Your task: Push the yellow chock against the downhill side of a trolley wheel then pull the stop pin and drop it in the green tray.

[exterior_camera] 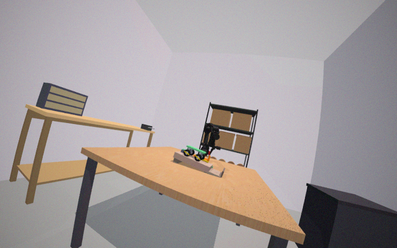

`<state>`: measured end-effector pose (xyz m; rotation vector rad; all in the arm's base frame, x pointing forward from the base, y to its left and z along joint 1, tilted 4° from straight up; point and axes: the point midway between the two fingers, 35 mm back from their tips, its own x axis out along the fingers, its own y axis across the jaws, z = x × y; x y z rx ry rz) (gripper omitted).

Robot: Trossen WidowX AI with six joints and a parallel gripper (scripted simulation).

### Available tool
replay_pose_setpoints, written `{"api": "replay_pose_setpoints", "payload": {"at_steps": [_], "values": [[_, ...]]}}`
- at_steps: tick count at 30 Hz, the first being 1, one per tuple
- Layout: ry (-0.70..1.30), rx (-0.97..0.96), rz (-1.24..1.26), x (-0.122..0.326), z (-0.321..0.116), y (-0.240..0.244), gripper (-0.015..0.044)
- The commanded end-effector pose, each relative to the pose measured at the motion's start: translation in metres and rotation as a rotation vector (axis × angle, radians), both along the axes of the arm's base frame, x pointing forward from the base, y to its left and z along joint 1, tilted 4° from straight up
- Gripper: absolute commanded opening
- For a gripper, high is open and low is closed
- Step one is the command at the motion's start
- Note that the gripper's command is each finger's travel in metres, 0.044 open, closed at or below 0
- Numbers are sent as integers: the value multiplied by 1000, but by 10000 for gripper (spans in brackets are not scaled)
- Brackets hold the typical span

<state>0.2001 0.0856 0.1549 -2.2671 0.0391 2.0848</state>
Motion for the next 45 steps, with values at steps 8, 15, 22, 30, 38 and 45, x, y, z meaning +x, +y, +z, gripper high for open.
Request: {"api": "replay_pose_setpoints", "payload": {"at_steps": [8, 15, 22, 30, 38, 45], "values": [[-8, 71, 3, -5, -11, 3, 0], [-21, 166, 11, -2, -31, 11, 0], [-23, 179, 13, 1, -52, 23, 0], [-23, 180, 13, 2, -66, 31, 0], [-23, 180, 13, 2, -66, 27, 190], [-23, 179, 13, 2, -68, 22, 190]]}}
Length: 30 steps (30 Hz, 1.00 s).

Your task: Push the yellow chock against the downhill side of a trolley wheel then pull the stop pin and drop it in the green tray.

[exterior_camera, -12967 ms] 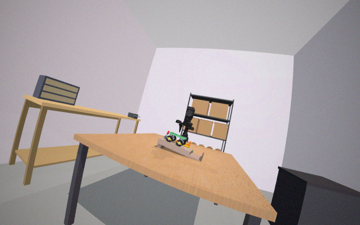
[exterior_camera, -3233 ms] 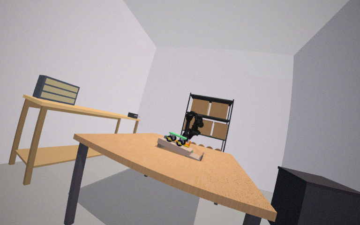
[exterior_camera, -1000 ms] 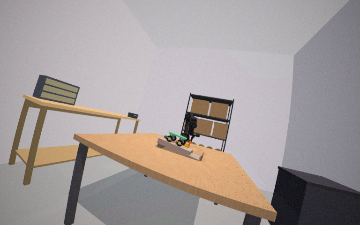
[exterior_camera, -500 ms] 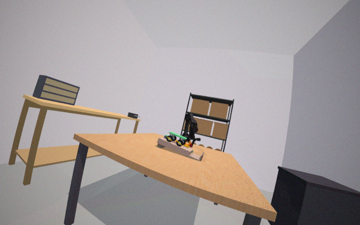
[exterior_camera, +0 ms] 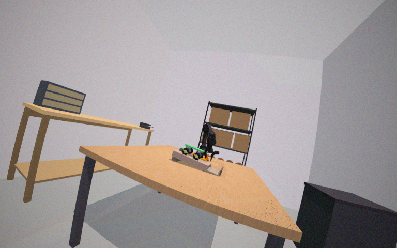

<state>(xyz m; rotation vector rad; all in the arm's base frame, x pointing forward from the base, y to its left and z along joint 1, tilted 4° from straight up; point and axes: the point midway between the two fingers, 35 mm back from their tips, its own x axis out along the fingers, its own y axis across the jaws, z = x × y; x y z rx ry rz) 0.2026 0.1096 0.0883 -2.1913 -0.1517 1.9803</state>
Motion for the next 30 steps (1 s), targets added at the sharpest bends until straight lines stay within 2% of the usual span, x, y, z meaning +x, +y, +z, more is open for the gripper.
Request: {"api": "replay_pose_setpoints", "payload": {"at_steps": [1, 30], "values": [[0, 3, 2, 0, -1, -3, 190], [0, 1, 2, 1, -11, -21, 190]]}}
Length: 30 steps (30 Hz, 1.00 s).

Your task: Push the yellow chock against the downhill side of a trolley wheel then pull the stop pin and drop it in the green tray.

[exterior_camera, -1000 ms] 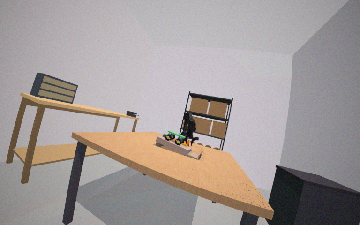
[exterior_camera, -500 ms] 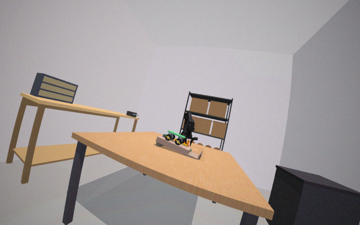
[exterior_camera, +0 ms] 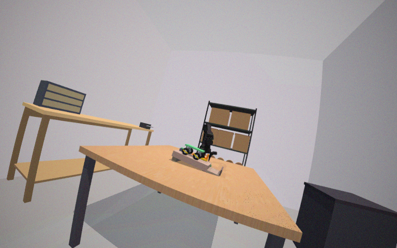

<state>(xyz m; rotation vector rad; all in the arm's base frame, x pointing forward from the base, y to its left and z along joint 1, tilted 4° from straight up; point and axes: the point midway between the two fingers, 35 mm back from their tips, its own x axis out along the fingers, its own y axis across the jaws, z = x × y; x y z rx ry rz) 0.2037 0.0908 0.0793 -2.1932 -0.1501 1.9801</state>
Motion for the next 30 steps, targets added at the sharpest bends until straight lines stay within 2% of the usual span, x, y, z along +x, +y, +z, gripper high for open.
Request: {"api": "replay_pose_setpoints", "payload": {"at_steps": [1, 30], "values": [[1, 3, 2, -1, -2, -2, 190], [1, 1, 2, 0, -13, -16, 190]]}}
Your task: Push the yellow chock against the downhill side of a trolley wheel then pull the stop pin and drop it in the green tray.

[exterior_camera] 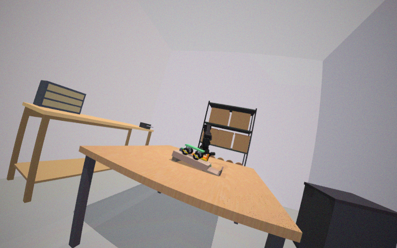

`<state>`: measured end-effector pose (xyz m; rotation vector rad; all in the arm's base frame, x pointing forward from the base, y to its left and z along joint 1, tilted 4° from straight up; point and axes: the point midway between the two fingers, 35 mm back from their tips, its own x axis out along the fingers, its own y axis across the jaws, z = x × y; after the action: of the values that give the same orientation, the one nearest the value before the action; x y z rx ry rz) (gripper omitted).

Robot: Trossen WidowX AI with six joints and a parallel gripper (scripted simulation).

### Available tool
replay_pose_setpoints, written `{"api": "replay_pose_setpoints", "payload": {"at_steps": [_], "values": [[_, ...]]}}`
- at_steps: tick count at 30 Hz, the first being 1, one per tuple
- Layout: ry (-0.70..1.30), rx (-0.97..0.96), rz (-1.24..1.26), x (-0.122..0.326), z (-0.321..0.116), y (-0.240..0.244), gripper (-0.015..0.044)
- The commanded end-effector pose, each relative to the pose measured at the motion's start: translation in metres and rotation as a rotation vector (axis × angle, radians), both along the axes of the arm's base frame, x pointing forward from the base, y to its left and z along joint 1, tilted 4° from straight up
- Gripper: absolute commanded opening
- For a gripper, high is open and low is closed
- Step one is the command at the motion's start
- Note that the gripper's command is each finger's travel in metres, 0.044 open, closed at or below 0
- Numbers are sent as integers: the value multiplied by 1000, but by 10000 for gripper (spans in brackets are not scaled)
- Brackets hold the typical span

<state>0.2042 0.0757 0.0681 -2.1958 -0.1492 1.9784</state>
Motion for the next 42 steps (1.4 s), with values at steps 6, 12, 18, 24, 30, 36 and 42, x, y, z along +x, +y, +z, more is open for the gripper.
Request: {"api": "replay_pose_setpoints", "payload": {"at_steps": [6, 12, 18, 24, 30, 36, 42], "values": [[3, 2, 2, -1, -5, -3, 190], [-1, 0, 0, 0, -4, -3, 242], [-1, 0, 0, 0, -4, -3, 340], [1, 1, 1, -1, 6, -4, 340], [3, 2, 2, -4, 27, -5, 419], [3, 2, 2, -6, 44, -6, 440], [3, 2, 2, -8, 65, -7, 440]]}}
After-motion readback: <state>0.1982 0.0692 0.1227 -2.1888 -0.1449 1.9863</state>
